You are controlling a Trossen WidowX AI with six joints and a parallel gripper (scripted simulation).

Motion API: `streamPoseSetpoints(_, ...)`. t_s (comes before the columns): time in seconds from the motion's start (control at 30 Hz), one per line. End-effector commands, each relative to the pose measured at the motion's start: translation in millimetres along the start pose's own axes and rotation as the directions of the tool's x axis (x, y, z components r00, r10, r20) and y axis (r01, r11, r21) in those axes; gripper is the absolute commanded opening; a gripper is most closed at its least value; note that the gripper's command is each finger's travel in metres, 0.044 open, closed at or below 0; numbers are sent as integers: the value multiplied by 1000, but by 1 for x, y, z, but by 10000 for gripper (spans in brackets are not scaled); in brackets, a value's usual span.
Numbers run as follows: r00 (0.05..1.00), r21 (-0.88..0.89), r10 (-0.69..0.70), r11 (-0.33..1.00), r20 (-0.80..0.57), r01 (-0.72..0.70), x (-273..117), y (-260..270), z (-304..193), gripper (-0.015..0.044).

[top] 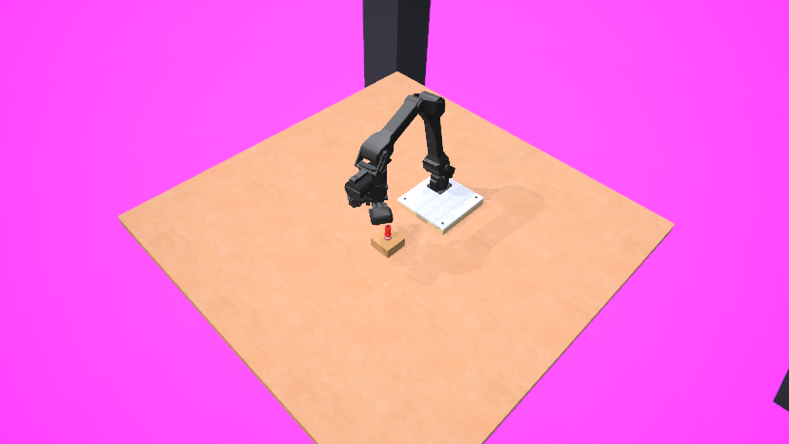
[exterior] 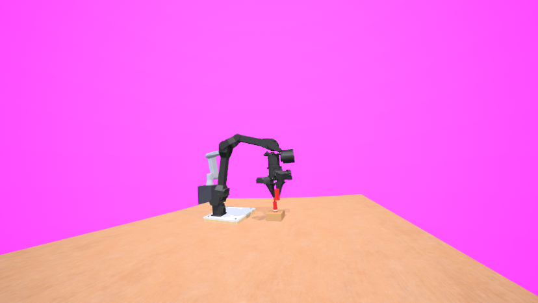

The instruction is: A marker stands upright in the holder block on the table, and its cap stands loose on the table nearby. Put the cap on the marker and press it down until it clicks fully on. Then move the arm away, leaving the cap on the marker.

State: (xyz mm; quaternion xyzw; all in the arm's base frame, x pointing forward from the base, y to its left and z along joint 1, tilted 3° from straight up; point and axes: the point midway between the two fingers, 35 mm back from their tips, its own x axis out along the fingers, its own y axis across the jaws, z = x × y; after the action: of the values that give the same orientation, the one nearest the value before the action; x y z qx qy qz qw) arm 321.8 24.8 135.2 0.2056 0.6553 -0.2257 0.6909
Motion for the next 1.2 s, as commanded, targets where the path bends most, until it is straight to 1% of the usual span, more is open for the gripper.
streamPoseSetpoints(0.0, 1000, 3, -2, 1000, 2, 2, -6, 6, -14, 0)
streamPoseSetpoints(0.17, 1000, 3, -2, 1000, 1, 2, -13, 12, -30, 0)
streamPoseSetpoints(0.3, 1000, 3, -2, 1000, 1, 2, -12, 13, -32, 0)
streamPoseSetpoints(0.63, 1000, 3, -2, 1000, 1, 2, -3, 13, -32, 0)
streamPoseSetpoints(1.17, 1000, 3, -2, 1000, 1, 2, 23, 14, -31, 0)
